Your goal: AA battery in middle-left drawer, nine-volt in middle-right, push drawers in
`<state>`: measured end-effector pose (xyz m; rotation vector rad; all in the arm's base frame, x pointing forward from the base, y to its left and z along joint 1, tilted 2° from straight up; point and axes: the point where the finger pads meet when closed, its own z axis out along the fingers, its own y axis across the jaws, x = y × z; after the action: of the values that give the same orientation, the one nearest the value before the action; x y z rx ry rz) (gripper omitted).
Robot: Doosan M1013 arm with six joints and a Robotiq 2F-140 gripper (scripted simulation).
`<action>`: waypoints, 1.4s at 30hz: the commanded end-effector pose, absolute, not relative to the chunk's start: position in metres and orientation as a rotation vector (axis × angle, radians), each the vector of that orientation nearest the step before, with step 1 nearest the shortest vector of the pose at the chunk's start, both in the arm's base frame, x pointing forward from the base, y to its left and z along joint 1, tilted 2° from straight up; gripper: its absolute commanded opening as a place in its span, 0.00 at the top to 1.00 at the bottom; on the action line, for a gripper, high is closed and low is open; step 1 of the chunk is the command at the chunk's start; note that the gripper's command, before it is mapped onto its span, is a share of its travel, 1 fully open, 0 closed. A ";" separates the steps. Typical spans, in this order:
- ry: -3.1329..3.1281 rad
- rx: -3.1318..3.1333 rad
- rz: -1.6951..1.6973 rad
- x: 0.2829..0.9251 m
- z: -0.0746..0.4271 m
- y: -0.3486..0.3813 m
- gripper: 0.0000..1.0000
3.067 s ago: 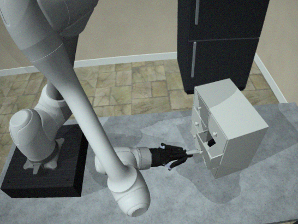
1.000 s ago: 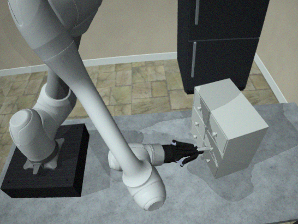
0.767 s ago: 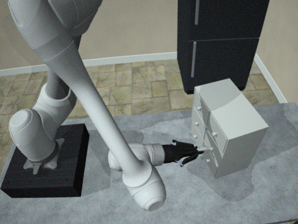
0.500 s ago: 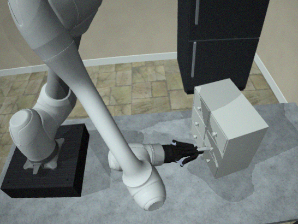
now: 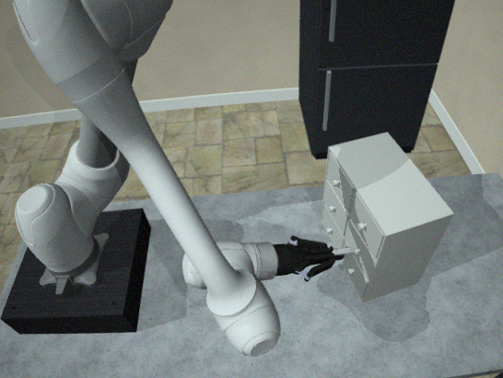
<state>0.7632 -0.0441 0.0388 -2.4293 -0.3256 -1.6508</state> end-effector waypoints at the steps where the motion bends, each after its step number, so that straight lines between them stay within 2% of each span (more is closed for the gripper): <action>1: -0.326 -2.429 -1.651 0.763 0.039 -0.044 1.00; 13: -0.326 -2.429 -1.651 0.761 0.039 -0.045 1.00; 42: -0.326 -2.429 -1.651 0.686 0.053 -0.067 1.00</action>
<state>0.6955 -0.0645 0.0488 -2.4295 -0.3253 -1.6513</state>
